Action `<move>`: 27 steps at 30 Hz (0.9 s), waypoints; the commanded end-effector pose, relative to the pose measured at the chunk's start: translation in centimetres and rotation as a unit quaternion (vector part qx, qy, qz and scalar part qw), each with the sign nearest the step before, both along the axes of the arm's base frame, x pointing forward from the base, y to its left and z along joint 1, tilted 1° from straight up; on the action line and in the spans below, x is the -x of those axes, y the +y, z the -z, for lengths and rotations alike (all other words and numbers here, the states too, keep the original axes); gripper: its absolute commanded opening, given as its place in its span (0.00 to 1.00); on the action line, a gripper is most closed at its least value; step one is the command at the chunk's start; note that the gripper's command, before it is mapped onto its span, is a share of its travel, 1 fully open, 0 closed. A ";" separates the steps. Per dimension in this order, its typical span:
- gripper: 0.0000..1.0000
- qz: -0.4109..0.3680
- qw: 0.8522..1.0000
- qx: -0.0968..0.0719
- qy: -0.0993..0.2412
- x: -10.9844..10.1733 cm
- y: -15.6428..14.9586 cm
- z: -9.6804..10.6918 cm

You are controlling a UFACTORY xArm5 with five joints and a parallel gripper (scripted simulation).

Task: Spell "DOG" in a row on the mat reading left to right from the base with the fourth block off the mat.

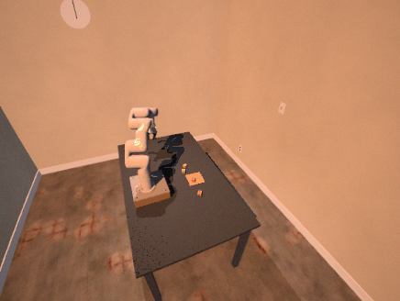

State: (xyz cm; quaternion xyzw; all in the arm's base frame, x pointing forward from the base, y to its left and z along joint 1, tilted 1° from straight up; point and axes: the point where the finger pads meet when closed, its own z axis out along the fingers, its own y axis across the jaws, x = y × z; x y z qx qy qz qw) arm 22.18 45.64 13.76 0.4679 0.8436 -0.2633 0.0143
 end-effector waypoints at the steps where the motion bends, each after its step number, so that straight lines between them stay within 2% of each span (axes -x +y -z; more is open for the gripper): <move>1: 1.00 0.036 0.998 -0.038 -0.024 -3.1 -0.6 1.4; 2: 1.00 0.055 0.997 -0.050 -0.034 -4.5 -1.2 2.1; 4: 1.00 0.060 0.996 -0.053 -0.036 -4.9 -1.4 2.3; 5: 1.00 0.082 0.993 -0.068 -0.048 -6.5 -2.2 3.1; 7: 1.00 0.084 0.993 -0.069 -0.049 -6.7 -2.3 3.2; 8: 1.00 0.109 0.989 -0.084 -0.062 -8.4 -3.4 4.0; 10: 1.00 0.110 0.988 -0.085 -0.063 -8.5 -3.4 4.0; 11: 1.00 0.134 0.983 -0.100 -0.077 -10.1 -4.6 4.8; 15: 1.00 0.136 0.983 -0.101 -0.078 -10.2 -4.7 4.8; 17: 1.00 0.179 0.970 -0.126 -0.104 -12.9 -7.1 6.1; 20: 1.00 0.187 0.968 -0.131 -0.108 -13.4 -7.5 6.3; 21: 1.00 0.210 0.959 -0.144 -0.123 -14.7 -9.0 6.9; 23: 1.00 0.211 0.959 -0.145 -0.124 -14.8 -9.1 6.9; 24: 1.00 0.235 0.949 -0.158 -0.140 -16.0 -10.7 7.5; 25: 1.00 0.235 0.949 -0.158 -0.140 -16.0 -10.7 7.5; 27: 1.00 0.258 0.939 -0.170 -0.155 -17.1 -12.4 8.0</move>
